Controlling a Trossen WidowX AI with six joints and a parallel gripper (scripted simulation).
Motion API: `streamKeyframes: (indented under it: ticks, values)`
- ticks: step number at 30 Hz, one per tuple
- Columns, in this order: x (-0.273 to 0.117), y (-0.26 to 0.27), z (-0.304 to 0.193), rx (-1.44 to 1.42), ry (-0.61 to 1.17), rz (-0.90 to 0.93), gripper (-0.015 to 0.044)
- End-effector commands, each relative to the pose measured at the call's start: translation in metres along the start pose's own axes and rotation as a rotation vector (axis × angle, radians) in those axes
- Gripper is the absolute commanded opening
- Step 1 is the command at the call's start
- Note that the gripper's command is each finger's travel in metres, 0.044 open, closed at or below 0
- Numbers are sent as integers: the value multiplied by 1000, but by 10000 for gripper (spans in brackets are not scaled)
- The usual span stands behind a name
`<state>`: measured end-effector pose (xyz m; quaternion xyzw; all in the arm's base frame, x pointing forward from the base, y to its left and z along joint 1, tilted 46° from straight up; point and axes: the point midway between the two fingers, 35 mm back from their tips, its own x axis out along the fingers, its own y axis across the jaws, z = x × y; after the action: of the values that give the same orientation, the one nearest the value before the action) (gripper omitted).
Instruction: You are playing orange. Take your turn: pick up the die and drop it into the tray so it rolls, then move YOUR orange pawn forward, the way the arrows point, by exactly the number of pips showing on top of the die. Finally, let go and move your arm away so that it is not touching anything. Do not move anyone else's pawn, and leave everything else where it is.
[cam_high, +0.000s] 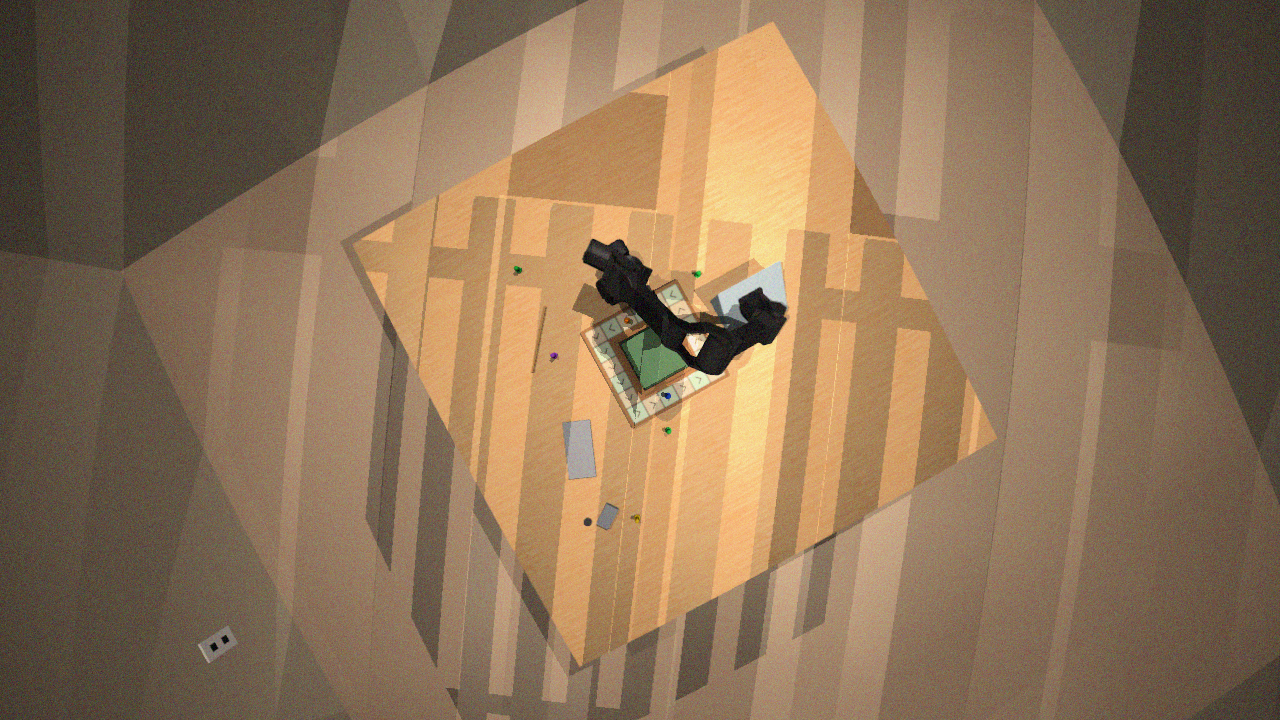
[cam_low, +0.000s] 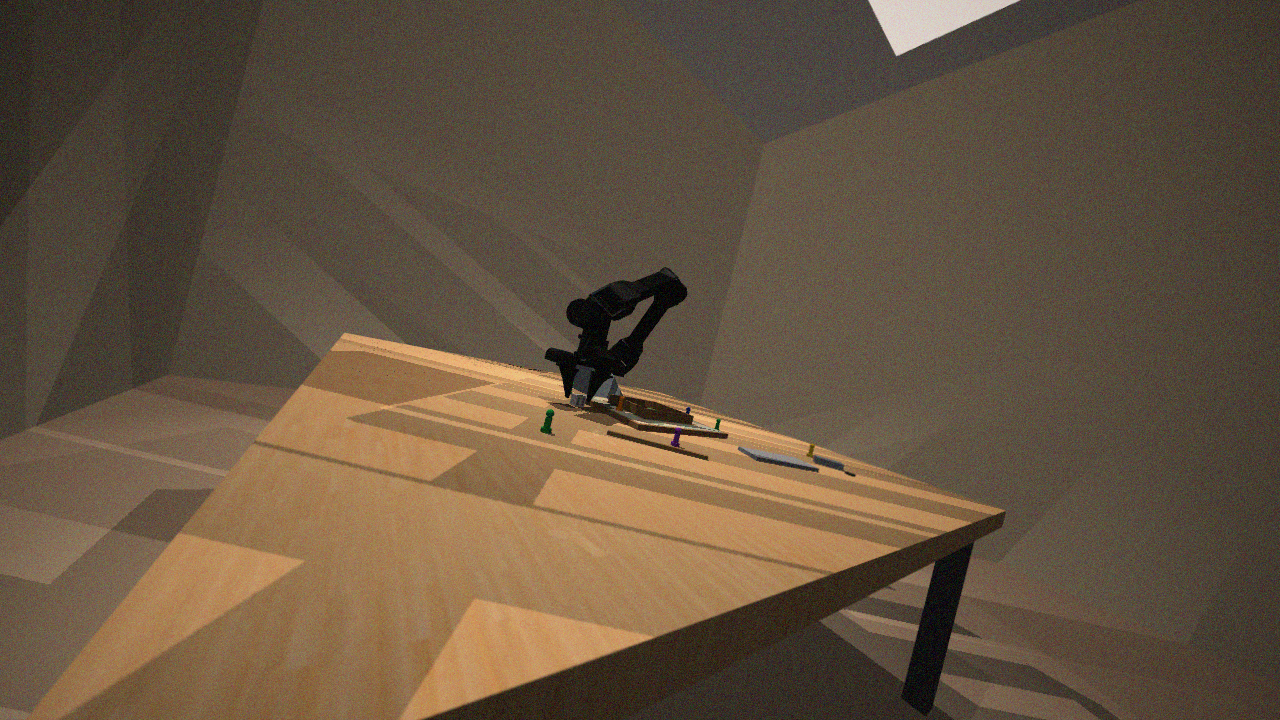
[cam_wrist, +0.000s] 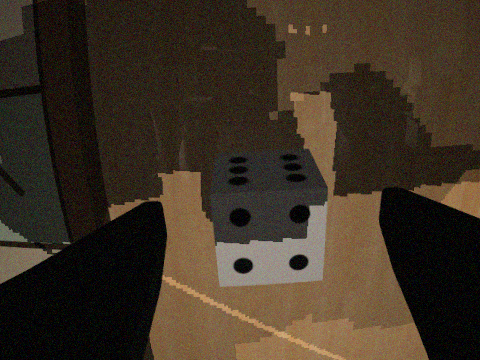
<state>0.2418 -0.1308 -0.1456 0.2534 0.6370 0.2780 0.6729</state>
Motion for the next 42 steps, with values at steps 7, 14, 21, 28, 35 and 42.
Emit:
streamKeyframes:
  ticks: [7, 14, 21, 28, 35, 42]
  values:
    - [6, 1, -2, 8, 2, 11, 104]
    - [6, 1, -2, 8, 2, 11, 38]
    - [-30, -3, 2, 9, 3, 7, 0]
    - [-78, -2, 1, 10, 4, 5, 0]
    - [-117, 2, -4, 11, 5, 7, 0]
    - [-116, 9, 1, 79, 5, 5, 0]
